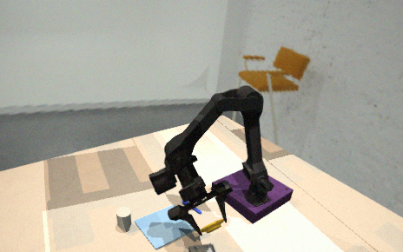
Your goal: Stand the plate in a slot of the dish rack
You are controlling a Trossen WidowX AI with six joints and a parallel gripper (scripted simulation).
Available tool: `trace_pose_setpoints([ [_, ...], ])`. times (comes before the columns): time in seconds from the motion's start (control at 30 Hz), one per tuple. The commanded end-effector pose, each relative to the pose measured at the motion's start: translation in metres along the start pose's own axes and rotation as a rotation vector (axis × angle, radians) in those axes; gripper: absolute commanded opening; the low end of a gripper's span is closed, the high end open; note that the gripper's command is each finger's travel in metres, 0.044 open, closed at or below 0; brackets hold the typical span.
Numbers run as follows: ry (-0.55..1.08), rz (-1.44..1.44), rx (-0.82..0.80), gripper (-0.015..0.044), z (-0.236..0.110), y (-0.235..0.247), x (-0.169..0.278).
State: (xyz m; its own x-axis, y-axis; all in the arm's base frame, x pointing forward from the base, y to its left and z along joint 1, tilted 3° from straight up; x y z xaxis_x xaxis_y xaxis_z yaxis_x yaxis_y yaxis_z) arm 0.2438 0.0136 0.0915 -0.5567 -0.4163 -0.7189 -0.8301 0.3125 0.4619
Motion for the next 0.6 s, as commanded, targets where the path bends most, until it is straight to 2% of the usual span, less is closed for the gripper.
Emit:
trace_pose_setpoints([
  [0.0, -0.074, -0.076, 0.007, 0.0000, -0.001, -0.002, 0.004],
  [0.57, -0.366, -0.419, 0.157, 0.0000, -0.008, -0.008, 0.022],
])
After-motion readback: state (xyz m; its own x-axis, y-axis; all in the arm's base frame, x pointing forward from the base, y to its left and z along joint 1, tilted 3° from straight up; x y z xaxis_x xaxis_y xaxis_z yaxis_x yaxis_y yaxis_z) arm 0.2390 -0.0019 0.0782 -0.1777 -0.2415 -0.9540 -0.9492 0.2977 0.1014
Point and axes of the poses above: the point midway between the two fingers, 35 mm back from their tips, its own z axis out along the fingers, its own y axis across the jaws, x = y × z, the point moved 4 cm from there along -z, back along the fingers, and after that the axes turned 2 degrees about -z, right-handed, at the moved point
